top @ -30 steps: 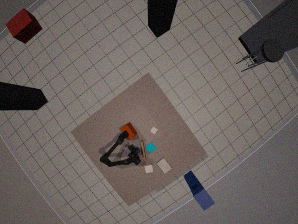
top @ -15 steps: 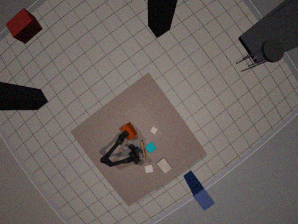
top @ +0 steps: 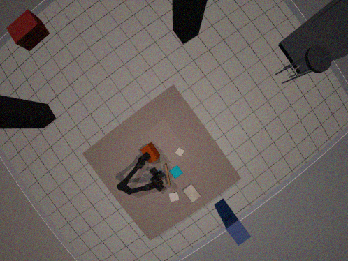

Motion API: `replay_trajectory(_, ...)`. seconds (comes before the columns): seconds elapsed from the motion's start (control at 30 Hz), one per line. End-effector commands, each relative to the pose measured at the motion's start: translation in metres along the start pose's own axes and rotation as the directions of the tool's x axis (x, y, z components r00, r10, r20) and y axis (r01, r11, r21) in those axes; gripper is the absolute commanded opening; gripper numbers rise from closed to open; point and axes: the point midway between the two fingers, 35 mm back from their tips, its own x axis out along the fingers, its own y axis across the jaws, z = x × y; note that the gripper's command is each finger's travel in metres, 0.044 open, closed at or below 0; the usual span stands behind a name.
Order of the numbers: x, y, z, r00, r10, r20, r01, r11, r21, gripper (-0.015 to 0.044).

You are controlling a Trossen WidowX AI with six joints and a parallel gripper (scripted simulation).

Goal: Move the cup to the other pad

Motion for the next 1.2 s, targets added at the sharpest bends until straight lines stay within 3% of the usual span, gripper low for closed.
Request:
replay_trajectory(0.0, 0.0, 0.0, 0.0, 1.0, 0.0, 0.0, 0.0, 1.0, 0.001, 0.0048)
replay_trajectory(0.23, 0.0, 0.0, 0.0, 1.0, 0.0, 0.0, 0.0, 1.0, 0.001, 0.0001)
replay_trajectory(0.47, -0.008, -0.001, 0.001, 1.0, 0.0, 0.002, 0.0, 1.0, 0.0, 0.0)
replay_trajectory(1.17, -0.077, -0.005, 0.005, 1.0, 0.003, 0.0, -0.003, 1.0, -0.004, 0.0)
